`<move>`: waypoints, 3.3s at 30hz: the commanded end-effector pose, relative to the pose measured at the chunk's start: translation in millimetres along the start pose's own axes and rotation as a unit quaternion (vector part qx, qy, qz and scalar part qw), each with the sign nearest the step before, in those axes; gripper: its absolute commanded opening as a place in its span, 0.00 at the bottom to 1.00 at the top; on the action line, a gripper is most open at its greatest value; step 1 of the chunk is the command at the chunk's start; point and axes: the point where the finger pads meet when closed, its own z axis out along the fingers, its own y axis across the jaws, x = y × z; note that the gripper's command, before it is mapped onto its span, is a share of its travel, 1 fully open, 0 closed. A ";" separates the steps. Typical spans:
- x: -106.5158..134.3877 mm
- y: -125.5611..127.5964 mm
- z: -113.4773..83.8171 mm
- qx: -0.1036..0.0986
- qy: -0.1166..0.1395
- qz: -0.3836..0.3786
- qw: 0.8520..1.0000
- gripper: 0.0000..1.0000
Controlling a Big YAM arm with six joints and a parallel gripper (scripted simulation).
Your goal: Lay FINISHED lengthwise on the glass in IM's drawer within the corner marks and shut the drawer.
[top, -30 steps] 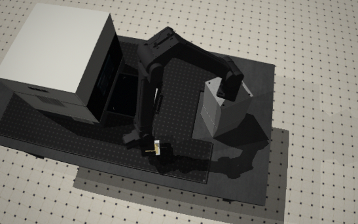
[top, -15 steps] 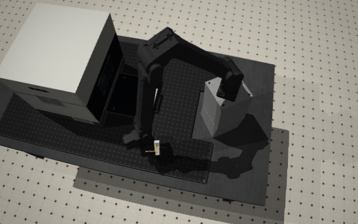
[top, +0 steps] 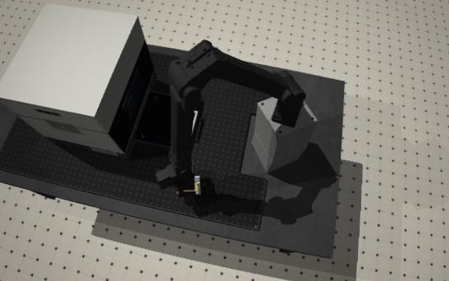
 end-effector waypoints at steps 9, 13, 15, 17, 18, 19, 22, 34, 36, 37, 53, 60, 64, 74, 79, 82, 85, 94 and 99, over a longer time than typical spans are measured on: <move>-10.6 -2.2 18.9 -0.002 -0.007 0.003 1.000 1.00; -10.7 -2.2 22.9 -0.002 -0.008 0.003 1.000 1.00; -8.0 0.4 22.7 0.000 -0.004 -0.001 1.000 1.00; -10.0 0.0 26.6 -0.002 -0.009 0.000 1.000 1.00; -10.1 -0.8 28.0 -0.002 -0.008 0.001 1.000 1.00; -10.3 -1.7 29.6 -0.002 -0.008 0.002 1.000 1.00; -9.6 -2.6 33.8 -0.001 -0.007 0.003 1.000 1.00; -9.3 -1.8 47.1 -0.001 -0.008 0.002 1.000 1.00; -9.4 -2.7 50.0 -0.001 -0.007 0.002 1.000 1.00; -8.8 -2.9 51.3 -0.001 -0.006 0.002 1.000 1.00; -8.1 1.7 46.1 -0.002 -0.007 0.001 1.000 0.94; -8.1 1.7 46.1 -0.002 -0.007 0.001 1.000 0.80; -8.1 1.7 46.1 -0.002 -0.007 0.001 1.000 0.80; -8.1 1.7 46.1 -0.002 -0.007 0.001 1.000 0.80; -8.4 0.3 34.5 -0.001 -0.007 0.000 1.000 0.80; -8.1 1.1 33.0 -0.001 -0.007 0.000 1.000 0.80; -7.7 3.5 28.7 -0.002 -0.008 -0.001 1.000 0.80; -7.0 3.6 16.7 -0.002 -0.007 0.002 1.000 0.80; -6.4 5.3 12.5 -0.002 -0.008 -0.001 1.000 0.80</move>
